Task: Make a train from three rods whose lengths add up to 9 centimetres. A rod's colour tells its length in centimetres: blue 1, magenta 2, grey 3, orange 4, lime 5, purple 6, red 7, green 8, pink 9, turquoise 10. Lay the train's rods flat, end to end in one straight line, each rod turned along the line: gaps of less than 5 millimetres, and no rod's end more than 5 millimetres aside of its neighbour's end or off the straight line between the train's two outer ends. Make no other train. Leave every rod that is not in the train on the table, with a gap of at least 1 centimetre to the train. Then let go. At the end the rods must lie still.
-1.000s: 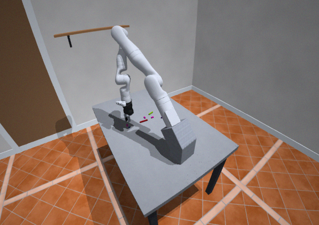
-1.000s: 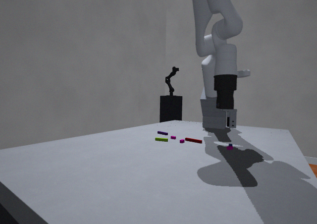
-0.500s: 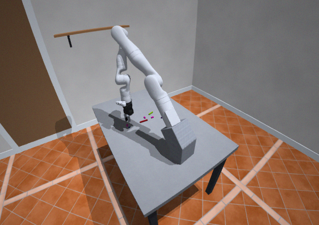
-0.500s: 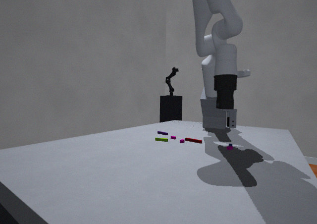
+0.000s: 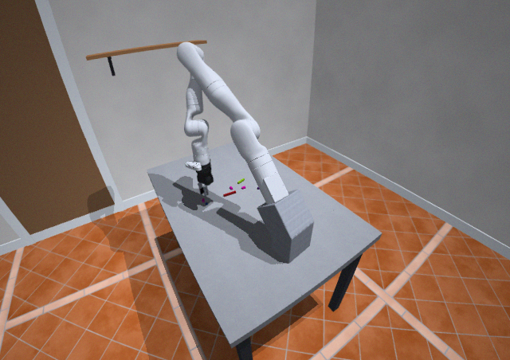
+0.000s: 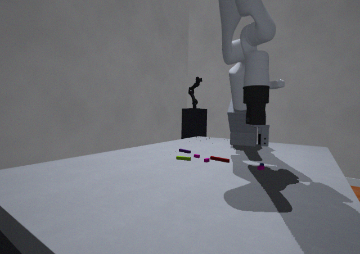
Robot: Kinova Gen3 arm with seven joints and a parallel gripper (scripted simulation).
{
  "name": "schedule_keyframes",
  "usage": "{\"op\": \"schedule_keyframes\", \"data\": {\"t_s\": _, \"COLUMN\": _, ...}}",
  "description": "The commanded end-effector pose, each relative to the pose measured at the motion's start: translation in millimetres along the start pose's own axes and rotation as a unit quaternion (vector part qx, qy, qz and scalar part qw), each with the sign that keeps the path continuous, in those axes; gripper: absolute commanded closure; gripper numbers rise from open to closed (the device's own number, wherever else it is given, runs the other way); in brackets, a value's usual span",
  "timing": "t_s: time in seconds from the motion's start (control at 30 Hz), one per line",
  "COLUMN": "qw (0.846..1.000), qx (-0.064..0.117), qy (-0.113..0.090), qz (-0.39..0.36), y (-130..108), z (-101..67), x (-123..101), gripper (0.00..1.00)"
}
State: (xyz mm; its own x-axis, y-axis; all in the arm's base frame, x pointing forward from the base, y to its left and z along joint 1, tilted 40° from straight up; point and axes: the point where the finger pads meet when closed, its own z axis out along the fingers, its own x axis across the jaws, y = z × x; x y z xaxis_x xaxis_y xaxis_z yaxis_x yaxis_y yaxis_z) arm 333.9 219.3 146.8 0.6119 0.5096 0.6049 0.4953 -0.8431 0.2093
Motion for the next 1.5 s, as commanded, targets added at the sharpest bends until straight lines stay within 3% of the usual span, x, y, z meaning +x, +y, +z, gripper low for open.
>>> {"op": "schedule_keyframes", "data": {"t_s": 0.0, "qw": 1.0, "qx": -0.001, "qy": -0.002, "qz": 0.0, "y": 0.5, "z": 2.6, "x": -1.5, "gripper": 0.46}}
{"op": "schedule_keyframes", "data": {"t_s": 1.1, "qw": 1.0, "qx": -0.001, "qy": -0.002, "qz": 0.0, "y": 0.6, "z": 43.5, "x": -2.0, "gripper": 0.46}}
{"op": "schedule_keyframes", "data": {"t_s": 1.47, "qw": 1.0, "qx": -0.001, "qy": -0.002, "qz": 0.0, "y": 0.7, "z": 49.0, "x": -2.1, "gripper": 0.46}}
